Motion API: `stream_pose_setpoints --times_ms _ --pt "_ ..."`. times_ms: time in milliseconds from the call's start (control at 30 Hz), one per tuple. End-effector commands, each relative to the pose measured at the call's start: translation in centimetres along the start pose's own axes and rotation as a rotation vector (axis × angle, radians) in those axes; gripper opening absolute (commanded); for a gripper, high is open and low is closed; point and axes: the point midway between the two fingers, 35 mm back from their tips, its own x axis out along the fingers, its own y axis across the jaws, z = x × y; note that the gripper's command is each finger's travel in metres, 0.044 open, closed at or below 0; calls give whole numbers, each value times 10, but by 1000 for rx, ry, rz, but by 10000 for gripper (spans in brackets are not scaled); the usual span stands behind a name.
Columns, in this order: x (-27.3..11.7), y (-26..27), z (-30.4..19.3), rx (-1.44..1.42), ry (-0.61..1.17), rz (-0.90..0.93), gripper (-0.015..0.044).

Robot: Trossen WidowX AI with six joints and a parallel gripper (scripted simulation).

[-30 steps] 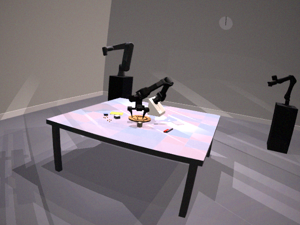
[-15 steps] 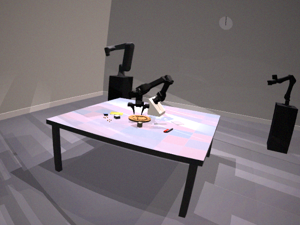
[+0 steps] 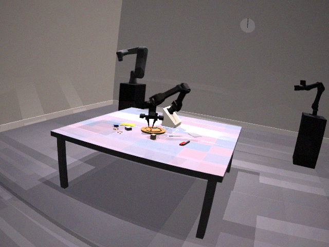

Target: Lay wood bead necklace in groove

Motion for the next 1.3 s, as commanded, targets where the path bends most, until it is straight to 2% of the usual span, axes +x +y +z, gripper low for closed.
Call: stream_pose_setpoints --times_ms 0,667,833,1267 --pt "8 2 -2 7 7 8 120" --pt "28 3 -5 13 13 14 120" --pt "26 3 -3 6 11 7 0" --pt "26 3 -3 6 11 7 0"
